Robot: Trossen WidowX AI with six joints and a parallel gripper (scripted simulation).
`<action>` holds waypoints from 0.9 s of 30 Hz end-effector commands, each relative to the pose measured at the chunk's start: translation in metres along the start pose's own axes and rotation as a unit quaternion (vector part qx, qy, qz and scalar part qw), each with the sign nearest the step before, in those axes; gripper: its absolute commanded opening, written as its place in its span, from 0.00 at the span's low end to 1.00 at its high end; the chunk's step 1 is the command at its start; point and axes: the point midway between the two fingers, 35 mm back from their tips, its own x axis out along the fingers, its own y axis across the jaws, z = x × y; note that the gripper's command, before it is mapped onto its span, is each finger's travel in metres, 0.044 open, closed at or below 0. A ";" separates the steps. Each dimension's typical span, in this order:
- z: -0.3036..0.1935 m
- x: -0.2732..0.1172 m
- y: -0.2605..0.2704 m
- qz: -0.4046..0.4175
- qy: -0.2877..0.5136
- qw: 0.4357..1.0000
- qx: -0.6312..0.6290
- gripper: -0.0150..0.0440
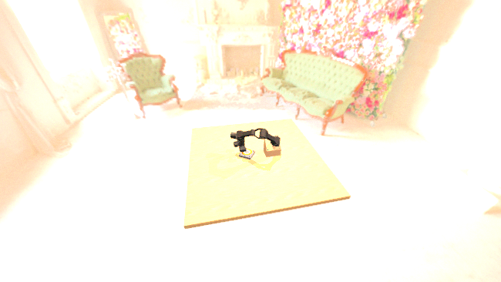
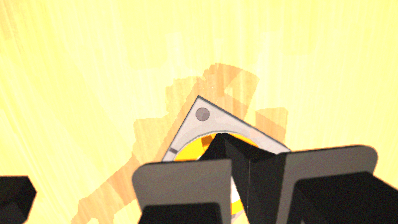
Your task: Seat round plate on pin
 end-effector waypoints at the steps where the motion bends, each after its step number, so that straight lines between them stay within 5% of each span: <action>1: -0.003 0.002 0.007 0.004 0.005 1.000 0.002 0.25; 27: -0.012 0.001 0.029 0.005 0.005 1.000 0.003 0.25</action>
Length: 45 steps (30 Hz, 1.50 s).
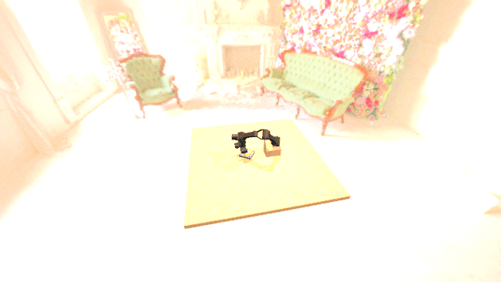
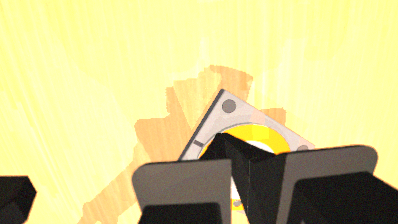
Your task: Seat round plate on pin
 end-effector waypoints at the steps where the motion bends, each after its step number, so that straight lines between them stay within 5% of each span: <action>1: -0.006 0.004 0.004 0.004 0.008 1.000 0.005 0.25; 16: -0.010 0.003 0.010 0.004 0.008 1.000 0.005 0.25; 25: -0.011 -0.039 0.010 0.003 0.008 1.000 0.005 0.25; 45: -0.011 -0.031 0.009 0.005 0.007 1.000 0.009 0.25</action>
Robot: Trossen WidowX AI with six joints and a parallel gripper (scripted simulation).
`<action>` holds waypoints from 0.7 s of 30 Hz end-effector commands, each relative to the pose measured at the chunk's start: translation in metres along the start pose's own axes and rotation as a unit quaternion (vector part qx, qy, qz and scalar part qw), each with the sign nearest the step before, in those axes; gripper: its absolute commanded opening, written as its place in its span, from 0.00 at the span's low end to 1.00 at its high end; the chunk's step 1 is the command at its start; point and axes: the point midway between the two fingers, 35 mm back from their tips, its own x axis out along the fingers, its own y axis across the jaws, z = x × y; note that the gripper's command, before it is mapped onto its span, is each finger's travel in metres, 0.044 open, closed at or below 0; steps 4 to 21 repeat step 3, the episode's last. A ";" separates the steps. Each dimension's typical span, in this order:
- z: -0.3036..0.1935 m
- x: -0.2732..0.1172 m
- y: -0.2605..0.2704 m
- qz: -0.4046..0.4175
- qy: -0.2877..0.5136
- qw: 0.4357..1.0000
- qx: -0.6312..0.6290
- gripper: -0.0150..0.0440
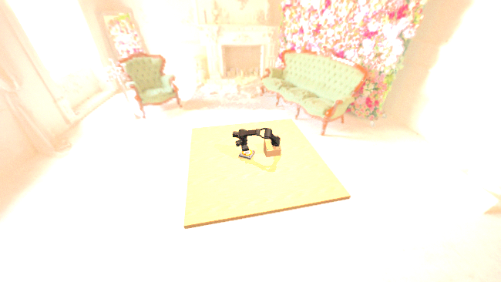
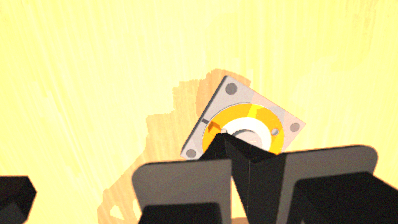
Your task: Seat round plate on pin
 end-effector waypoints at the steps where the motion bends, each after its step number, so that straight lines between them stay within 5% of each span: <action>1: 0.000 0.000 0.000 0.001 0.000 1.000 0.002 0.25; 21: 0.000 0.000 0.000 0.001 0.000 1.000 0.002 0.25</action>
